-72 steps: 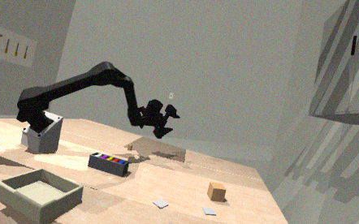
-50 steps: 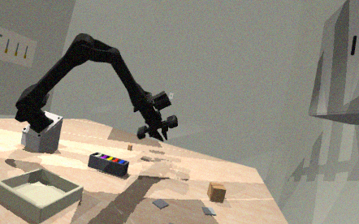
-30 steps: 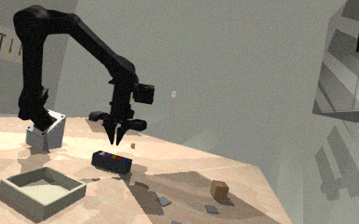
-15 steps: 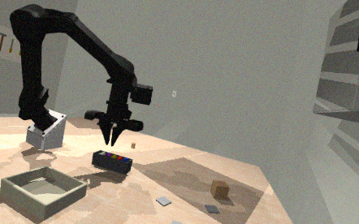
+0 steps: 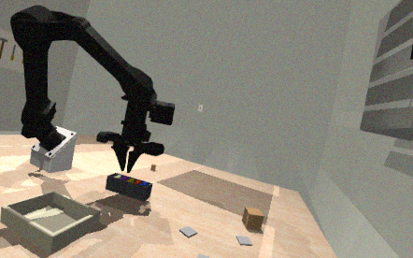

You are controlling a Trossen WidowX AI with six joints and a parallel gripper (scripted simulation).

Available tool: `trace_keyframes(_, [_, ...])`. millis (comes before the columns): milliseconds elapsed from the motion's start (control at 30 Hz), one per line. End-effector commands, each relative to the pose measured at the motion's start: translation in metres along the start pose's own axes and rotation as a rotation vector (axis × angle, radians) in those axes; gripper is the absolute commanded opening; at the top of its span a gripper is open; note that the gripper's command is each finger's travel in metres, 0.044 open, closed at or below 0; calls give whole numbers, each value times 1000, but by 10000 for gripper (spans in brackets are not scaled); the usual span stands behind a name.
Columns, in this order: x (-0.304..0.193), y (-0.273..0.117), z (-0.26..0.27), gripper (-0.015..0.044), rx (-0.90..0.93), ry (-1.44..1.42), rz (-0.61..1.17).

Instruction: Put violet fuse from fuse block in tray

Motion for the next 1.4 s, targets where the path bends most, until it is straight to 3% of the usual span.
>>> trace_keyframes(0, [0, 7, 1, 74, 8, -9, 7])
trace_keyframes(1367, [1, 24, 1, 74, 8, -9, 8])
Point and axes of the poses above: the point midway between the two fingers, 35 mm back from their tips, its own y axis out along the fingers, its own z axis across the jaws, x = y × z, the point moved 8 cm from there along -y, back along the fingers, and after that the axes turned 4 degrees about -y, right-handed, at the moved point
